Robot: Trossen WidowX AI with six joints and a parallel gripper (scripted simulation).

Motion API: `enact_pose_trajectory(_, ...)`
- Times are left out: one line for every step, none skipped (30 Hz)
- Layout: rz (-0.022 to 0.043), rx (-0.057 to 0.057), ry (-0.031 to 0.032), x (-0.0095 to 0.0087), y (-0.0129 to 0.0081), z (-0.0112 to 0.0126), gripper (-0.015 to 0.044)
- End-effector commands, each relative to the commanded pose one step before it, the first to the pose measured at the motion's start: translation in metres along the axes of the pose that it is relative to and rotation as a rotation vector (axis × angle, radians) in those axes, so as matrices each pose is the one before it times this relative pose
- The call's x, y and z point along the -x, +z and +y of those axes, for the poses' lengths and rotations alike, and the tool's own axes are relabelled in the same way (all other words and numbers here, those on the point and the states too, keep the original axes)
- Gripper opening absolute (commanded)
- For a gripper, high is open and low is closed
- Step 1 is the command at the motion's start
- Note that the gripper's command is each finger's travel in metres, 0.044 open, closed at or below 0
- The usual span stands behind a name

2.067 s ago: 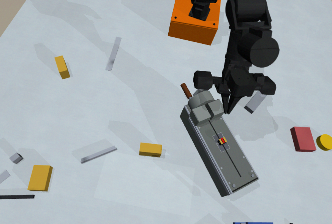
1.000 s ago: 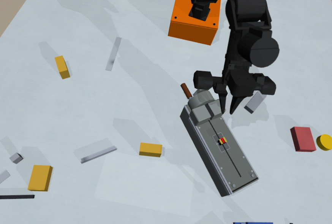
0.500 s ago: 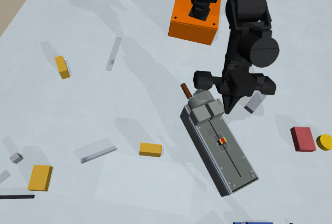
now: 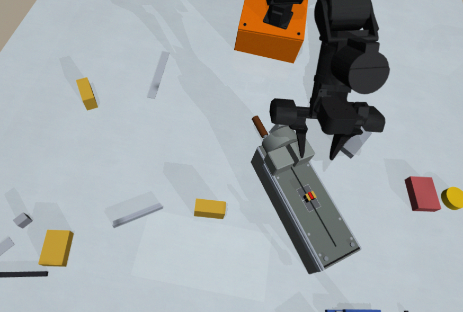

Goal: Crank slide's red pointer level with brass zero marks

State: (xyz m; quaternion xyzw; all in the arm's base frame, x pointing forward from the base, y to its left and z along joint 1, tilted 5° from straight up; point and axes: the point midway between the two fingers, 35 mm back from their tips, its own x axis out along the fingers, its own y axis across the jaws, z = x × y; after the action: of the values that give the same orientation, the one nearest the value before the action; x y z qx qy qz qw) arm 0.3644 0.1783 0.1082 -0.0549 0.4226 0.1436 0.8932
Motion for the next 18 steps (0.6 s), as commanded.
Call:
enact_pose_trajectory(-0.00009,0.0003,-0.00116,0.00000,0.00001,-0.00018,0.0341)
enact_pose_trajectory(0.00000,0.0000,0.00000,0.00000,0.00000,0.00000,0.0368)
enact_pose_trajectory(0.00000,0.0000,0.00000,0.00000,0.00000,0.00000,0.0394)
enact_pose_trajectory(0.00000,0.0000,0.00000,0.00000,0.00000,0.00000,0.0420)
enact_pose_trajectory(0.00000,0.0000,0.00000,0.00000,0.00000,0.00000,0.0440)
enact_pose_trajectory(0.00000,0.0000,0.00000,0.00000,0.00000,0.00000,0.0440)
enact_pose_trajectory(0.00000,0.0000,0.00000,0.00000,0.00000,0.00000,0.0414)
enact_pose_trajectory(0.00000,0.0000,0.00000,0.00000,0.00000,0.00000,0.0387)
enact_pose_trajectory(0.00000,0.0000,0.00000,0.00000,0.00000,0.00000,0.0361)
enact_pose_trajectory(0.00000,0.0000,0.00000,0.00000,0.00000,0.00000,0.0335)
enact_pose_trajectory(0.00000,0.0000,0.00000,0.00000,0.00000,0.00000,0.0309)
enact_pose_trajectory(0.00000,0.0000,0.00000,0.00000,0.00000,0.00000,0.0282)
enact_pose_trajectory(0.00000,0.0000,0.00000,0.00000,0.00000,0.00000,0.0256)
enact_pose_trajectory(0.00000,0.0000,0.00000,0.00000,0.00000,0.00000,0.0230)
enact_pose_trajectory(0.00000,0.0000,0.00000,0.00000,0.00000,0.00000,0.0204)
enact_pose_trajectory(0.00000,0.0000,0.00000,0.00000,0.00000,0.00000,0.0177)
enact_pose_trajectory(0.00000,0.0000,0.00000,0.00000,0.00000,0.00000,0.0151)
enact_pose_trajectory(0.00000,0.0000,0.00000,0.00000,0.00000,0.00000,0.0125)
